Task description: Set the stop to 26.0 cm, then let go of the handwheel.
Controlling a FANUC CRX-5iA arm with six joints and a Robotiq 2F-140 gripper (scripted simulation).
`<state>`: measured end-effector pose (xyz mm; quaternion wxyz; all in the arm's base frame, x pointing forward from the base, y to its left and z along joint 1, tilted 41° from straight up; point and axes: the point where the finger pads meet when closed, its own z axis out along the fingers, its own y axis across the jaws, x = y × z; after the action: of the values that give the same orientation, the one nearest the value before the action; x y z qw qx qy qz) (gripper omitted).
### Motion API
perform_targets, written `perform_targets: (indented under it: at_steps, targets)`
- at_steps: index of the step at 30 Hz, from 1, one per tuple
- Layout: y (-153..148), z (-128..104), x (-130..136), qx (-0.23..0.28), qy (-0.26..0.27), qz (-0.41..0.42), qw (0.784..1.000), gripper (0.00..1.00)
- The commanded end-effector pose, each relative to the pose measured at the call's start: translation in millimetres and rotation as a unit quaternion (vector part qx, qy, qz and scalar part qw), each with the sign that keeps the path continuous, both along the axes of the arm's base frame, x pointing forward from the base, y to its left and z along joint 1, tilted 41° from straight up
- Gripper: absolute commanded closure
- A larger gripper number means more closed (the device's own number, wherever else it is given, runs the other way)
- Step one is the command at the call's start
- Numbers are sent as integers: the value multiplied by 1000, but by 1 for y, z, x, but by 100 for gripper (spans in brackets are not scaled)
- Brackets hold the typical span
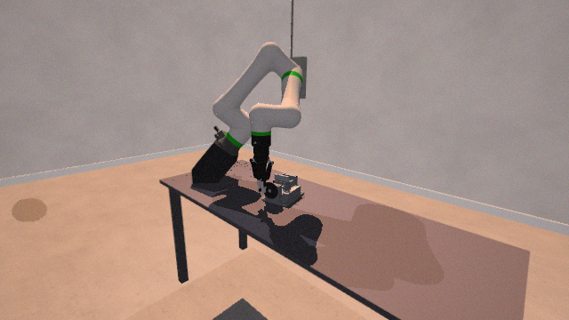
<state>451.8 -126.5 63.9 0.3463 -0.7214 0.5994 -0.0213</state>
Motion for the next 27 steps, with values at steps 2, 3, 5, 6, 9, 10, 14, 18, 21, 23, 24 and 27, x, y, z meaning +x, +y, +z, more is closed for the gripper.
perform_targets:
  at_steps: [2, 3, 5, 6, 9, 10, 14, 18, 21, 23, 24, 27]
  targets:
    - [0, 0, 0, 0, 0, 0, 1000, 96]
    - [0, 0, 0, 0, 0, 0, 1000, 96]
    - [0, 0, 0, 0, 0, 0, 1000, 96]
    - [0, 0, 0, 0, 0, 0, 1000, 96]
    - [0, 0, 0, 0, 0, 0, 1000, 96]
    - [0, 0, 0, 0, 0, 0, 1000, 96]
    - [0, 0, 0, 0, 0, 0, 1000, 96]
    - [0, 0, 0, 0, 0, 0, 1000, 67]
    - [0, 0, 0, 0, 0, 0, 1000, 67]
    - [0, 0, 0, 0, 0, 0, 1000, 67]
    - [0, 0, 0, 0, 0, 0, 1000, 67]
    - [0, 0, 0, 0, 0, 0, 1000, 67]
